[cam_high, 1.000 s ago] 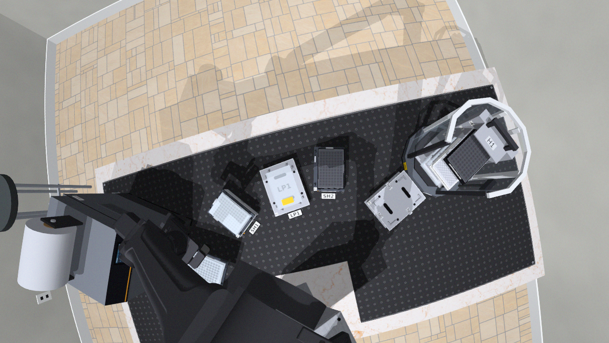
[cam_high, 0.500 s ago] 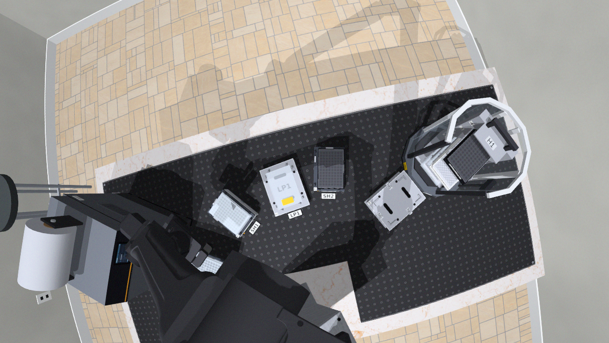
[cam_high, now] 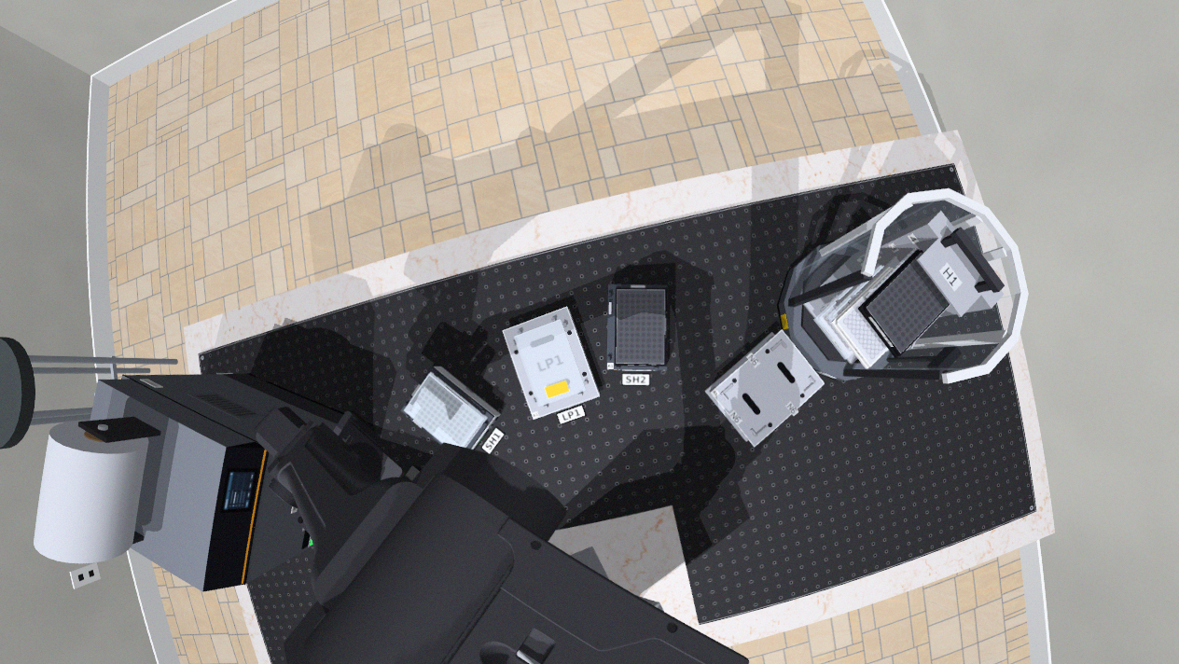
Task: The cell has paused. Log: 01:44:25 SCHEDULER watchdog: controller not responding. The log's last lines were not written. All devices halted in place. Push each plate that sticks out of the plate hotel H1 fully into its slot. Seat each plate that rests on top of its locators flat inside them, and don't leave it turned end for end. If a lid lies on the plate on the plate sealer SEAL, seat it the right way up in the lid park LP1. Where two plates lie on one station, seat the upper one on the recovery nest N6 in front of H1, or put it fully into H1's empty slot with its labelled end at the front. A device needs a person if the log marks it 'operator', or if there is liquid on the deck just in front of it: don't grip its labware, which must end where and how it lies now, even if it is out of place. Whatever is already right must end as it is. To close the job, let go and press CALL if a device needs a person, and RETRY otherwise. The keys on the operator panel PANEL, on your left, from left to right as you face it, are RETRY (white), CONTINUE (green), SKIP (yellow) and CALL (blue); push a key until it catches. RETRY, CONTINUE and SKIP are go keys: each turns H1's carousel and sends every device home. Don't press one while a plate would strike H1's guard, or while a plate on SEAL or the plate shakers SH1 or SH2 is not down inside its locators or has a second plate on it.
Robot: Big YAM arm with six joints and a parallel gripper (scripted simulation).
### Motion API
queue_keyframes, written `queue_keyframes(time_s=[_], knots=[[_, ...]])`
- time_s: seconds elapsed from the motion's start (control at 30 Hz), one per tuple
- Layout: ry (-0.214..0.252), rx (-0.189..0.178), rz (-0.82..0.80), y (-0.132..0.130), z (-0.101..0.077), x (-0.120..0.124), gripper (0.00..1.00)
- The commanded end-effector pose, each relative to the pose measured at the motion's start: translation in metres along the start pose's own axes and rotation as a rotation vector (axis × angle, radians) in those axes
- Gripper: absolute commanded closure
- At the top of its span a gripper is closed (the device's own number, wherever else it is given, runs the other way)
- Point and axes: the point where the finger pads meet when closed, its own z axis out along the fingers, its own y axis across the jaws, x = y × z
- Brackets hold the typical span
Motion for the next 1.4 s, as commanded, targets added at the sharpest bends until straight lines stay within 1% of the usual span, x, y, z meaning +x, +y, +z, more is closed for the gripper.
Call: queue_keyframes(time_s=[0.0,0.1,0.13,0.17,0.2,0.47,0.5,1.37], knots=[[-0.002,0.007,0.004,-0.007,0.012,0.006,0.00],[-0.002,0.008,0.005,-0.008,0.015,0.007,0.00],[-0.003,0.045,0.026,-0.020,0.001,0.016,0.00],[-0.003,0.024,0.014,-0.014,0.014,0.010,0.00],[-0.002,0.014,0.009,-0.012,0.022,0.007,0.00],[-0.002,0.018,0.011,-0.014,0.042,0.008,0.00],[0.000,0.019,0.003,-0.010,0.032,0.004,0.00],[0.000,0.019,0.003,-0.010,0.032,0.004,0.00]])
